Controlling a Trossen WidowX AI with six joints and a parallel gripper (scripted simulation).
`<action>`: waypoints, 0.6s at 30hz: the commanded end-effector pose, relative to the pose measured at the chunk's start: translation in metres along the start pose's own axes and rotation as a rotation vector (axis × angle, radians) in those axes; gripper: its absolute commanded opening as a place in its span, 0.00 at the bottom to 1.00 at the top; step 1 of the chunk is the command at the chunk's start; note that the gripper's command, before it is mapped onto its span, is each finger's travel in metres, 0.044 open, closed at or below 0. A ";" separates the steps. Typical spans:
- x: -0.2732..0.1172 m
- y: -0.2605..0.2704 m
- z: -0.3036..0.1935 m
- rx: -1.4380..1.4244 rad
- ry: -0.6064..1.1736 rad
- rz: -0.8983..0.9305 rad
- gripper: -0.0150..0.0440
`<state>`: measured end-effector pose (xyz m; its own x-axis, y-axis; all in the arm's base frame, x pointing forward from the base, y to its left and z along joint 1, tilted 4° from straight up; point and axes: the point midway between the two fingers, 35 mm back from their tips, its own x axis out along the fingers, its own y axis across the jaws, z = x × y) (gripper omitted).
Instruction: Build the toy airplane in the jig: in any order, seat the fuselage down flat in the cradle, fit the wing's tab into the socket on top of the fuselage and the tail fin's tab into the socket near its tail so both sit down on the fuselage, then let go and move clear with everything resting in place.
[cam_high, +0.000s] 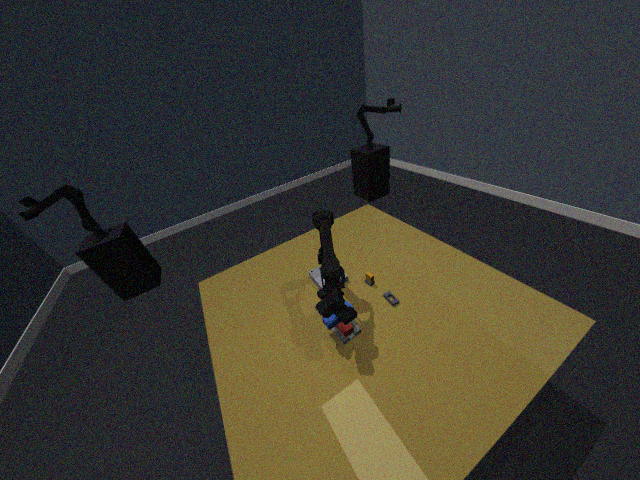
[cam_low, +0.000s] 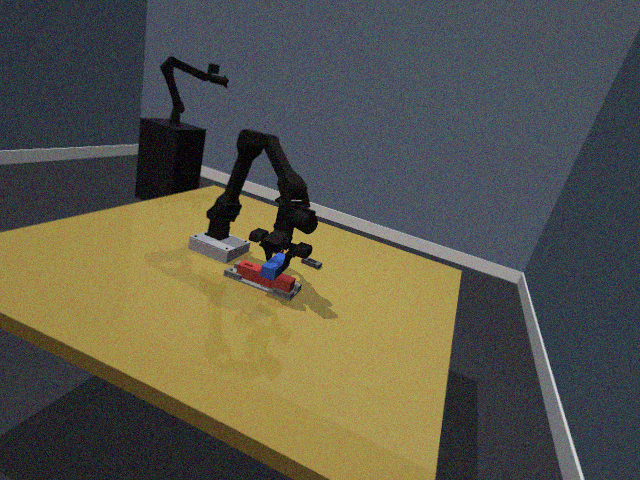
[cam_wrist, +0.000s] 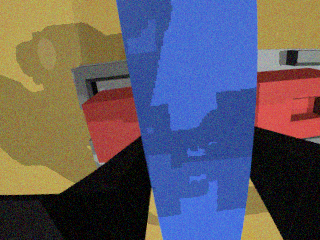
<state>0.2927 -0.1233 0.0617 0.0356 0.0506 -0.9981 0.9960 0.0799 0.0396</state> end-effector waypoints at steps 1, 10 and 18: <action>0.000 0.000 0.000 0.000 0.000 0.000 0.57; 0.000 0.000 0.000 0.000 0.000 0.000 0.31; 0.000 0.000 0.000 0.000 0.000 0.000 0.66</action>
<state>0.2927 -0.1233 0.0616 0.0354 0.0507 -0.9981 0.9960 0.0798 0.0394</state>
